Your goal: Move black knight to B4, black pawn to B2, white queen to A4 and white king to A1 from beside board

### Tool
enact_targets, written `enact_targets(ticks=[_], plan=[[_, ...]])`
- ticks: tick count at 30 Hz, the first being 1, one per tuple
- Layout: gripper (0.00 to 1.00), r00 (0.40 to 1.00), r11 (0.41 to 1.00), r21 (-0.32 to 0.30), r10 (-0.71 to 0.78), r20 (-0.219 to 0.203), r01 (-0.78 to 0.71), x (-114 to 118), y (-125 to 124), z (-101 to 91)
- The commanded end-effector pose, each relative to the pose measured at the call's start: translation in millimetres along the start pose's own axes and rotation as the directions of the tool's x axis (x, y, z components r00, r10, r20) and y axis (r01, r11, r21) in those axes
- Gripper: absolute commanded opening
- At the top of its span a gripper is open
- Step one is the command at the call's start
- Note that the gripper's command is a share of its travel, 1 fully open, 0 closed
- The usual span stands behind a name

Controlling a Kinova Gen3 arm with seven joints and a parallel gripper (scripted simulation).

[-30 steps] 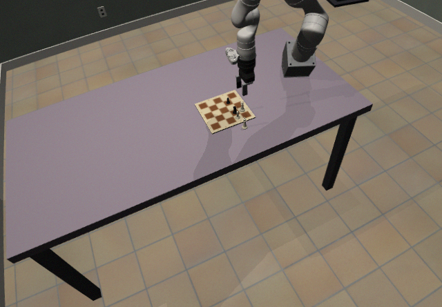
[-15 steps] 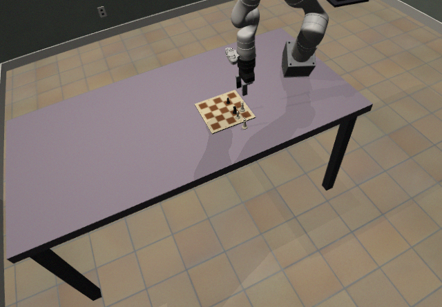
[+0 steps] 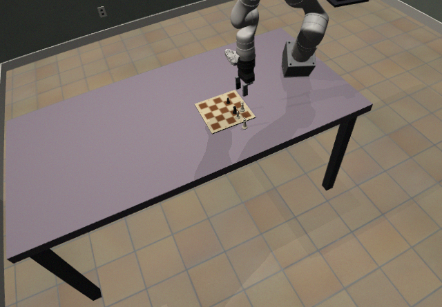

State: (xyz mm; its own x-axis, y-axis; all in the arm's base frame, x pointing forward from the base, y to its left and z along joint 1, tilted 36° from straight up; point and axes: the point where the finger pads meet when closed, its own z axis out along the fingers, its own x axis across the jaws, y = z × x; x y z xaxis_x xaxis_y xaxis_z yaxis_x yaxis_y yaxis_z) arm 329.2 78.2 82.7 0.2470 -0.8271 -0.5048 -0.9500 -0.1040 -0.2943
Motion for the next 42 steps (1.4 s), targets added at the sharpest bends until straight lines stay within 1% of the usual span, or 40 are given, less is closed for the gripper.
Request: enact_targets(ticks=[1,9,11,14,20,23,26,28,31,35,38,42], plan=[[1.0,0.998,0.998,0.002,-0.059,-0.003,0.059,-1.9,-3.5,-0.5],[1.0,0.976,0.976,-0.001,-0.219,-0.006,0.219,-8.4,-7.9,0.0],[1.0,0.976,0.976,-0.001,-0.219,-0.006,0.219,-8.4,-7.9,0.0],[1.0,0.956,0.956,-0.002,-0.294,-0.007,0.294,-11.5,-9.9,0.2],[1.0,0.888,0.888,-0.006,-0.46,-0.007,0.46,-19.0,-13.5,0.7],[1.0,0.836,0.836,-0.008,-0.548,-0.007,0.548,-23.2,-15.4,0.9],[1.0,0.772,0.772,-0.01,-0.635,-0.006,0.635,-27.7,-17.0,1.1],[1.0,0.772,0.772,-0.01,-0.635,-0.006,0.635,-27.7,-17.0,1.1],[1.0,0.694,0.694,-0.012,-0.72,-0.005,0.72,-32.4,-18.3,1.3],[1.0,0.569,0.569,-0.014,-0.822,-0.003,0.822,-38.7,-20.6,1.5],[1.0,0.461,0.461,-0.015,-0.887,-0.001,0.887,-43.5,-21.6,1.6],[1.0,0.302,0.301,-0.016,-0.953,0.002,0.953,-49.8,-23.1,1.6]])
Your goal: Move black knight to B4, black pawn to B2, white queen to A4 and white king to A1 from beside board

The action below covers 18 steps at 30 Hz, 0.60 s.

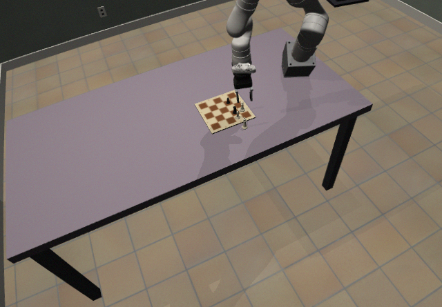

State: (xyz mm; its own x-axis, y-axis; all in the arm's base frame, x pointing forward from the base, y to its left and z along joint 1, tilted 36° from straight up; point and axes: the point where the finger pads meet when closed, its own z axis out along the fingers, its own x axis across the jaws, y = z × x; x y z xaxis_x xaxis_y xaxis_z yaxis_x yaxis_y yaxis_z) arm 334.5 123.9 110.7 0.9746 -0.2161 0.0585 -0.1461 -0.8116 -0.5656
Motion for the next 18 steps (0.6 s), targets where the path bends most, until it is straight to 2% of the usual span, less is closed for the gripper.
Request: enact_targets(ticks=[1,3,9,13,18], plan=[[1.0,0.99,0.99,-0.001,-0.138,-0.019,0.138,4.7,-2.7,-2.0],[1.0,0.99,0.99,-0.001,-0.138,-0.019,0.138,4.7,-2.7,-2.0],[1.0,0.919,0.92,-0.007,-0.393,-0.019,0.393,3.1,-11.4,-2.4],[1.0,0.836,0.836,-0.009,-0.548,-0.018,0.548,2.2,-16.7,-2.7],[1.0,0.7,0.7,-0.012,-0.714,-0.016,0.714,1.3,-22.6,-3.3]])
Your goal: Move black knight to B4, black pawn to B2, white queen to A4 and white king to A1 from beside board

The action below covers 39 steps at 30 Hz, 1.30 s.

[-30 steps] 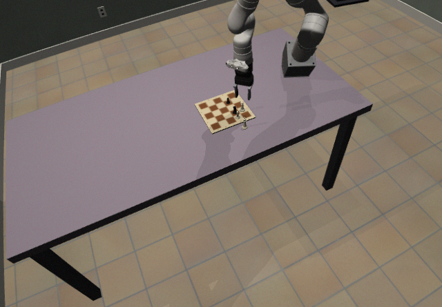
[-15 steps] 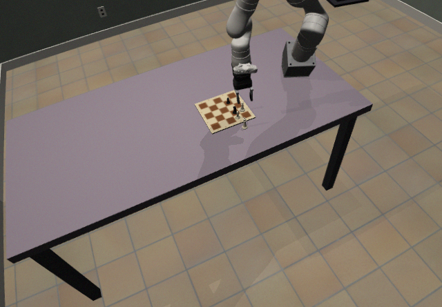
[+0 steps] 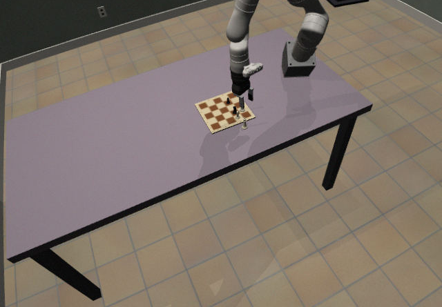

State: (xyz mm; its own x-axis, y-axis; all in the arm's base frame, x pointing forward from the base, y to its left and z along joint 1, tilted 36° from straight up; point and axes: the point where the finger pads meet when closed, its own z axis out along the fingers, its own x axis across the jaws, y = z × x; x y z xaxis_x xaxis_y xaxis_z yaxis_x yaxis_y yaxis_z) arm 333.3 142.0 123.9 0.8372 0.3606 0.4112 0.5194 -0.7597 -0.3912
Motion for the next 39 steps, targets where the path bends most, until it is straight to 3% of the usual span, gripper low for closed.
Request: enact_targets(ticks=[1,8,17,19,34,39], plan=[[1.0,0.996,0.996,-0.01,-0.09,-0.016,0.09,4.7,3.2,-2.1],[1.0,0.945,0.945,-0.012,-0.328,-0.015,0.328,8.5,-1.7,-2.9],[1.0,0.793,0.793,-0.016,-0.609,-0.015,0.609,14.2,-7.2,-4.4],[1.0,0.793,0.793,-0.016,-0.609,-0.015,0.609,14.2,-7.2,-4.4],[1.0,0.516,0.516,-0.02,-0.857,-0.015,0.856,22.6,-12.5,-6.5],[1.0,0.474,0.474,-0.021,-0.88,-0.015,0.88,23.9,-13.2,-6.8]])
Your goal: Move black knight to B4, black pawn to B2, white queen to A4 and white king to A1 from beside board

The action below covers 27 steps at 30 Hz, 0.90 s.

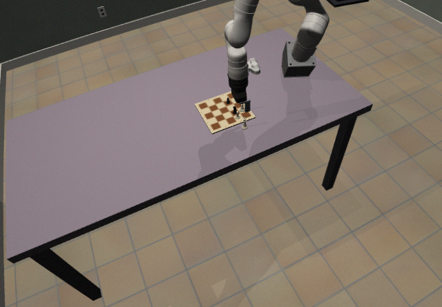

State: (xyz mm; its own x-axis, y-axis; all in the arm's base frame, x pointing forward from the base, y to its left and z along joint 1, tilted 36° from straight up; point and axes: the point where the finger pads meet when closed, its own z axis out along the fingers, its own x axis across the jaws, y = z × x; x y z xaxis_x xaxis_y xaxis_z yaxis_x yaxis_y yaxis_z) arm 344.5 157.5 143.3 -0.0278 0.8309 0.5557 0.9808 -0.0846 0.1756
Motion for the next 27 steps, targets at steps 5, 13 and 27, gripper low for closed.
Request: enact_targets(ticks=[5,13,27], plan=[[1.0,0.995,0.995,0.001,-0.095,-0.005,0.095,1.6,2.0,-1.5],[1.0,0.99,0.99,0.001,-0.141,-0.006,0.141,2.8,2.9,-1.7],[0.79,0.988,0.988,0.001,-0.157,-0.006,0.157,3.2,3.2,-1.8]])
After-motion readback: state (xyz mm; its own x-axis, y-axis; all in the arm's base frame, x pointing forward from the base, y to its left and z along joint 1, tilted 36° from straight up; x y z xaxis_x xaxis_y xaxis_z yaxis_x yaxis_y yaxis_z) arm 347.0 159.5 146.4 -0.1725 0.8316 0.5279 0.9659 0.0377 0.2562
